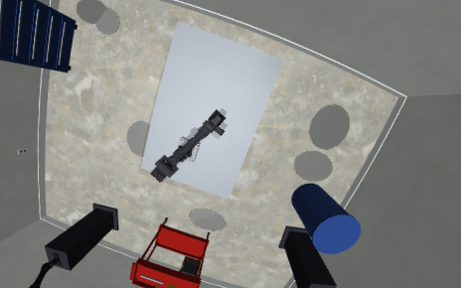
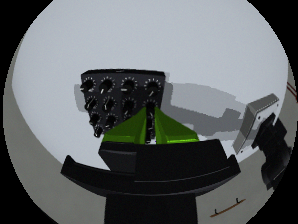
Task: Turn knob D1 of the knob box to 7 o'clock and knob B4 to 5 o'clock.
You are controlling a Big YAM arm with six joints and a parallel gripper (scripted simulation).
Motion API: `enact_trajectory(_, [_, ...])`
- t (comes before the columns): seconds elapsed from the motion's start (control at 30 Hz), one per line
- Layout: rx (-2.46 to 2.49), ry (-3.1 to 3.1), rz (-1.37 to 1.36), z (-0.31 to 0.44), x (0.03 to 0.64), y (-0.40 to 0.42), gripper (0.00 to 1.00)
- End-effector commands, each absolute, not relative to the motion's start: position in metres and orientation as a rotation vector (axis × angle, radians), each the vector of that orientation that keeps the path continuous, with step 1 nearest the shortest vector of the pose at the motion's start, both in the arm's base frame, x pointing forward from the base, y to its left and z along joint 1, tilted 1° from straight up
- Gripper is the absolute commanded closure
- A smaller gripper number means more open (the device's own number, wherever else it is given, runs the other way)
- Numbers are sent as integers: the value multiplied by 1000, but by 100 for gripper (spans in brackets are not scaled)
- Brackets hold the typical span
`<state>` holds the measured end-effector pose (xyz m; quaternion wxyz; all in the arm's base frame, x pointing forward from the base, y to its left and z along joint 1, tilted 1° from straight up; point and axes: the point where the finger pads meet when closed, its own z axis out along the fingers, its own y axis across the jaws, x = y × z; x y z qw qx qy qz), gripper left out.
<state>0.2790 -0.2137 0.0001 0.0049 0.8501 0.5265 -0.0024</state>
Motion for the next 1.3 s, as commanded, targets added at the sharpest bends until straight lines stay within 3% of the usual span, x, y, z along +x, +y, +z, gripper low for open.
enact_trajectory(0.0, [2684,1570,-4,5,284,-222,91])
enact_trajectory(0.7, [2688,1564,-4,5,284,-222,91])
enact_trajectory(0.73, [2688,1564,-4,5,284,-222,80])
enact_trajectory(1.27, [2688,1564,-3,5,284,-222,80])
